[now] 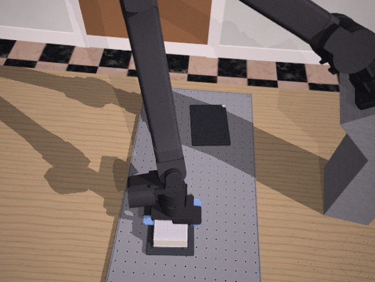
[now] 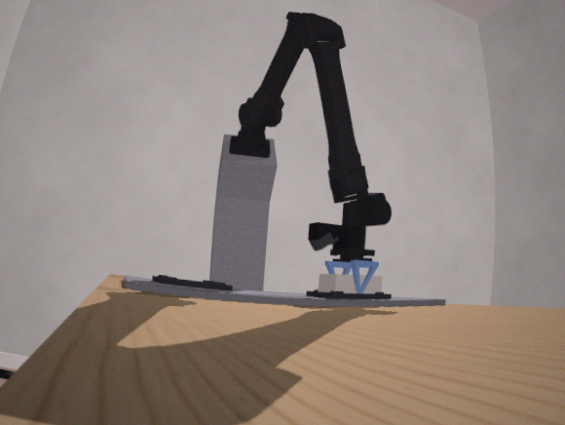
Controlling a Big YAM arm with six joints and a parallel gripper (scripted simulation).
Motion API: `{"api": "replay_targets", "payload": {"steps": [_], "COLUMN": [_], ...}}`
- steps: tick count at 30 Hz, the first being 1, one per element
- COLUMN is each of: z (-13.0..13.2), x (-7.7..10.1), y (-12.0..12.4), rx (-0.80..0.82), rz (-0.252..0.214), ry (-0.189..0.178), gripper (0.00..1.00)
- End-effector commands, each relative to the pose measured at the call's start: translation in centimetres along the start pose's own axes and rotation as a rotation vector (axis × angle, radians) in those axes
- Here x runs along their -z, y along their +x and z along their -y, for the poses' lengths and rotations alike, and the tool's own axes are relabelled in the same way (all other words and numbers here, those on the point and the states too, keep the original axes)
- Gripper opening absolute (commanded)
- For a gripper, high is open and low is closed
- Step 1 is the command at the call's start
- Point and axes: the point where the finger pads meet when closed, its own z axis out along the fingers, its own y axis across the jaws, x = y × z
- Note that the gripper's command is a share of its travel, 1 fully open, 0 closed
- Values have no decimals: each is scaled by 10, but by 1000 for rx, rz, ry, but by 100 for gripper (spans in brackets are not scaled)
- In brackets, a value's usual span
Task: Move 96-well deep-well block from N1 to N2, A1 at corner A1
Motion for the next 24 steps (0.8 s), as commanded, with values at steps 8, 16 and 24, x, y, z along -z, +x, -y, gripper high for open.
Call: {"api": "replay_targets", "payload": {"steps": [8, 16, 24], "z": [-22, -22, -7], "x": [9, 9, 4], "y": [-4, -4, 1], "rx": [-11, -11, -2], "rz": [-2, -2, -3], "ry": [-39, -39, -14], "gripper": [100, 100, 0]}}
